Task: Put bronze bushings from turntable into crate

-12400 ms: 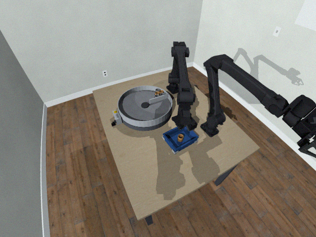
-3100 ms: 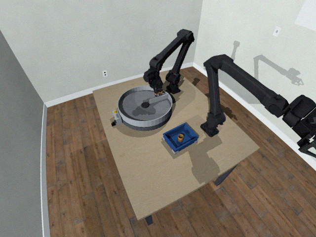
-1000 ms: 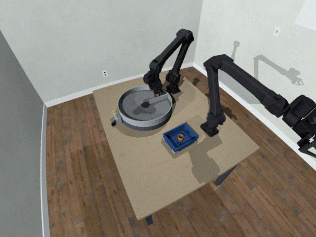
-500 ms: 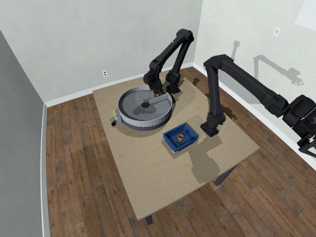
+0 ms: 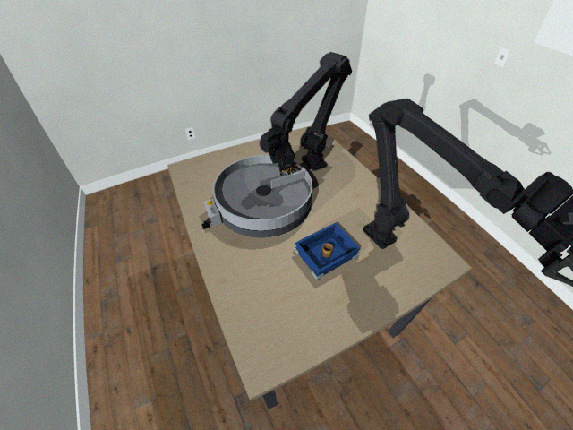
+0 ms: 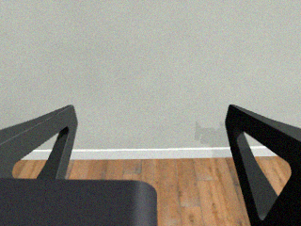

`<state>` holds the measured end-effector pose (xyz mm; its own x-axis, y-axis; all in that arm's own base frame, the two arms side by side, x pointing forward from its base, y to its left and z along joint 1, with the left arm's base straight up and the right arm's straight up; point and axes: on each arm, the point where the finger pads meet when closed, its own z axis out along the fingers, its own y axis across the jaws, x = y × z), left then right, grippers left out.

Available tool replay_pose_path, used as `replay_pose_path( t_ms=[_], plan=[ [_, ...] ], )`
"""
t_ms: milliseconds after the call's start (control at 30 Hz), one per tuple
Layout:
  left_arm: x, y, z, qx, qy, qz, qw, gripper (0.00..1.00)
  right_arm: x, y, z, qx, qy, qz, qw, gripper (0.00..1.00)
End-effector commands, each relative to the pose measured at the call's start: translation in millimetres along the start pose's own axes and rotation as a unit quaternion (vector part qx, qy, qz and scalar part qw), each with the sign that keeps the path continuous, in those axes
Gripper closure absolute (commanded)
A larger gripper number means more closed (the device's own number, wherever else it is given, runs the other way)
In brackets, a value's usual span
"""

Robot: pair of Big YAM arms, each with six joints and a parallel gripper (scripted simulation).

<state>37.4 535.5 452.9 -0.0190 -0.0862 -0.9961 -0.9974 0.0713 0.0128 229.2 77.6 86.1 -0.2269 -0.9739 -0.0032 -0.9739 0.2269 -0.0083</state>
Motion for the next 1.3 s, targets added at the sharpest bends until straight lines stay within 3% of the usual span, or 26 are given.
replay_pose_path(
  t_ms=[0,400,500,900,1267],
  plan=[
    [-48.1,3.7,3.9,-0.004,-0.044,-0.007,0.999,0.00,-1.5,-1.3,-2.6,-0.002,0.000,-0.002,1.000,1.00],
    [-48.1,3.7,3.9,-0.004,-0.044,-0.007,0.999,0.00,-3.5,-4.6,-8.6,0.003,-0.003,-0.002,1.000,1.00],
    [-48.1,3.7,3.9,-0.004,-0.044,-0.007,0.999,0.00,-11.2,-17.0,-29.1,0.024,-0.017,-0.002,1.000,1.00],
    [-48.1,3.7,3.9,-0.004,-0.044,-0.007,0.999,0.00,-9.6,-14.5,-81.2,0.026,-0.017,-0.002,1.000,1.00],
    [-48.1,3.7,3.9,-0.004,-0.044,-0.007,0.999,0.00,-9.3,-14.1,-98.7,0.019,-0.013,-0.002,1.000,1.00]
  ],
)
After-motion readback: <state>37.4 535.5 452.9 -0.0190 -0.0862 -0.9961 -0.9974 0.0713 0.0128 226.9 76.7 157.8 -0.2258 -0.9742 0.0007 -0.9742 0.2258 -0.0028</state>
